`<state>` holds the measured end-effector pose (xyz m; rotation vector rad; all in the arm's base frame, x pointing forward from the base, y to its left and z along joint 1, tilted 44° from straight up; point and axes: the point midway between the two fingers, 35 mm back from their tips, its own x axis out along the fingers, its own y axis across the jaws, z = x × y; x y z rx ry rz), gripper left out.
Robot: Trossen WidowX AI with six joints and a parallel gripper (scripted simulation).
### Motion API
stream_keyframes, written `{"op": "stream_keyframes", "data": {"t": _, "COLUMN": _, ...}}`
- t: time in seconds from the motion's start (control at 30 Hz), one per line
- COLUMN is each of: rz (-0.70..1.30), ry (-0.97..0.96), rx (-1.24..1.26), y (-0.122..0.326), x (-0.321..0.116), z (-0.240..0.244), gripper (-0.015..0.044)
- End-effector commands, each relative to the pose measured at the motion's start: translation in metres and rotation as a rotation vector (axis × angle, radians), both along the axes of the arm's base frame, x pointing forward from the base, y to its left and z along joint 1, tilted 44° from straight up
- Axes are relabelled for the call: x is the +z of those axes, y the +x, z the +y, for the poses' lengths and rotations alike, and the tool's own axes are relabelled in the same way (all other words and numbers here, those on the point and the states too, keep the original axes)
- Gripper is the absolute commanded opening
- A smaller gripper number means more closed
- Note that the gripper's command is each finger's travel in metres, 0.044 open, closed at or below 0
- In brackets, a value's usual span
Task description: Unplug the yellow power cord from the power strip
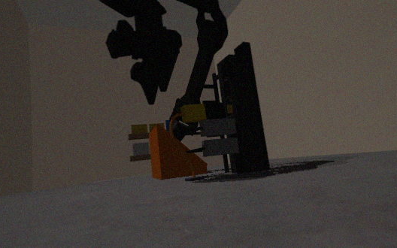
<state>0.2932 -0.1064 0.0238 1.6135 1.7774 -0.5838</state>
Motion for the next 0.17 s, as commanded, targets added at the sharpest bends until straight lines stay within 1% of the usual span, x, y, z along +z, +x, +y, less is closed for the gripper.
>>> {"op": "stream_keyframes", "data": {"t": 0.0, "rz": 0.000, "ry": -0.003, "rx": 0.007, "y": -0.0007, "x": -0.0003, "z": -0.0004, "gripper": 0.0440}}
{"op": "stream_keyframes", "data": {"t": 0.13, "rz": 0.000, "ry": -0.003, "rx": 0.007, "y": -0.0007, "x": -0.0003, "z": -0.0004, "gripper": 0.0440}}
